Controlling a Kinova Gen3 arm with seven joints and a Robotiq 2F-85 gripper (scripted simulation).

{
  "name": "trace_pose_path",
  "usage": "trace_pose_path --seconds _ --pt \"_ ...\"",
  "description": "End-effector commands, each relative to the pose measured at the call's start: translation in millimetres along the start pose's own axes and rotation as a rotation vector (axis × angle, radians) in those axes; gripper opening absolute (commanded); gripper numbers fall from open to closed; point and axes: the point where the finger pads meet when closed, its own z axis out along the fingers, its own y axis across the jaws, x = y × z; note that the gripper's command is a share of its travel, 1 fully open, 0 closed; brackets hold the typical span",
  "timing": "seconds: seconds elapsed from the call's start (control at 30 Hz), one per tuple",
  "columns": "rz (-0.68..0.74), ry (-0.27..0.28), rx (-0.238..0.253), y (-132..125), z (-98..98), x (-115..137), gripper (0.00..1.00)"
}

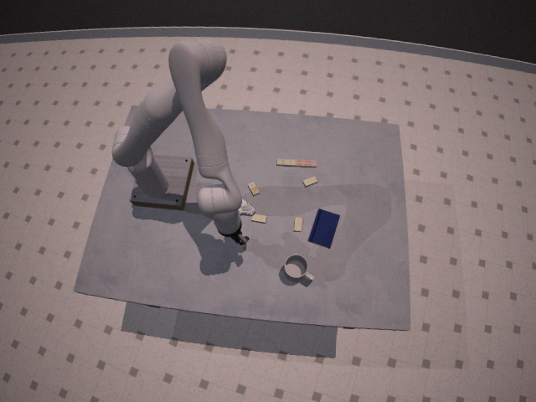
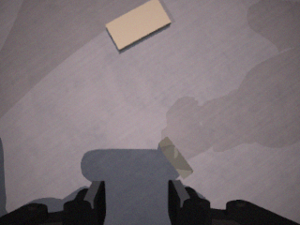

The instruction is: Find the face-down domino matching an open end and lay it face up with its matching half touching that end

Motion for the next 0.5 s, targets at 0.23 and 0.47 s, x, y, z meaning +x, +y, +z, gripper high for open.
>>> trace_pose_path --seconds 0.23,0.47 --pt "0.471 -0.020 0.005 11 -0.3 4 0.47" --pt "0.619 -0.018 -0.005 16 -1.2 7 0.47"
